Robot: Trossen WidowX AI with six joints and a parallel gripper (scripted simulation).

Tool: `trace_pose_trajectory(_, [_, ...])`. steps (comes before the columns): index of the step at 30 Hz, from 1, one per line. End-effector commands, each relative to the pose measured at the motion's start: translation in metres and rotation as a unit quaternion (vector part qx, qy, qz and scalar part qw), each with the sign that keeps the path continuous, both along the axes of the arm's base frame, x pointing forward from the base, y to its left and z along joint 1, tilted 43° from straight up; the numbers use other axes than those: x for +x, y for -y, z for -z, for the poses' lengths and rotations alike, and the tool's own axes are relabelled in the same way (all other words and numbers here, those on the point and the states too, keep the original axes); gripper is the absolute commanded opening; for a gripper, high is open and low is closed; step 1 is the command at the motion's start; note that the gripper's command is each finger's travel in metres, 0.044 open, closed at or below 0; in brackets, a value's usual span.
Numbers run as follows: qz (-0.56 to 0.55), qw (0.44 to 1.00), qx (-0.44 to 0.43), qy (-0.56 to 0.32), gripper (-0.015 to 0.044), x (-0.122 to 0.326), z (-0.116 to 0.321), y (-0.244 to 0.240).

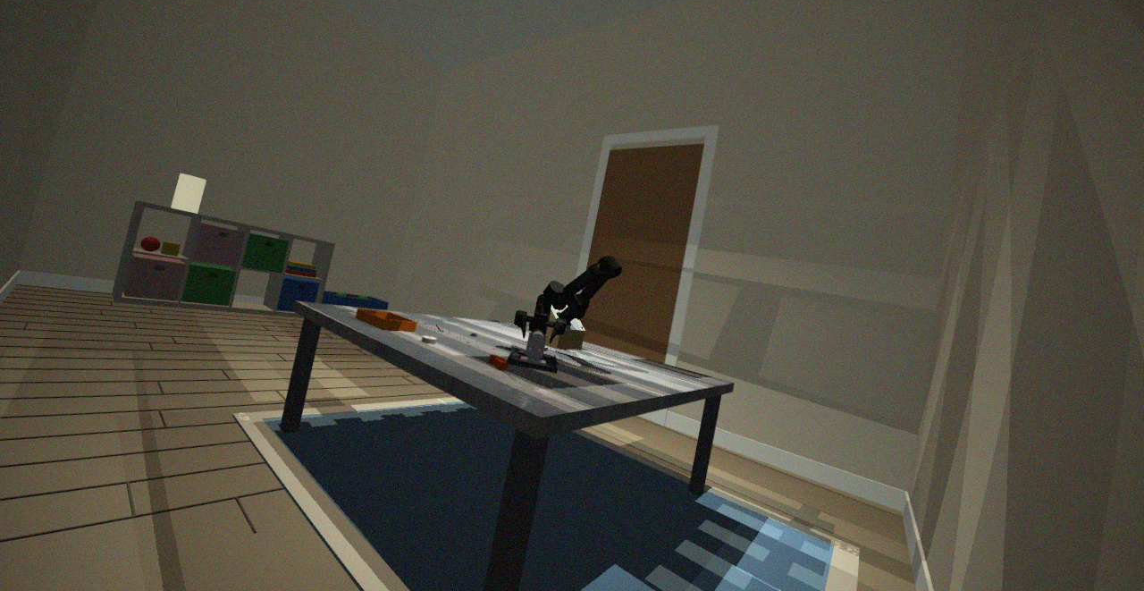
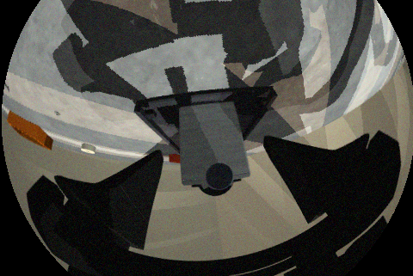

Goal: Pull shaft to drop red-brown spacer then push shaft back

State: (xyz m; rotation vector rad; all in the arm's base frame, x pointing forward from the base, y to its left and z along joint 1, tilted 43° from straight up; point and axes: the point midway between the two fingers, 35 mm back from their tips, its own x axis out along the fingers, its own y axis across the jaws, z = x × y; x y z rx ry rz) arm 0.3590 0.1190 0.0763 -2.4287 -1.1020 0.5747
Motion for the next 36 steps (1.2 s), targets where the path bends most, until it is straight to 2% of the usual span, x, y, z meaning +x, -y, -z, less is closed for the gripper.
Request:
trace_pose_trajectory(1, [0.002, 1.0, 0.001, -0.005, 0.044, 0.0007, 0.0025, -0.0002])
trace_pose_trajectory(3, [0.002, 1.0, 0.001, -0.005, 0.044, 0.0007, 0.0025, -0.0002])
trace_pose_trajectory(19, [0.0, 1.0, 0.0, -0.001, 0.002, 0.0, 0.0006, -0.0003])
trace_pose_trajectory(22, [0.0, 1.0, 0.0, -0.001, 0.0, 0.0, 0.0006, -0.0003])
trace_pose_trajectory(36, [0.002, 1.0, 0.001, -0.005, 0.0, -0.0048, 0.0034, 0.0021])
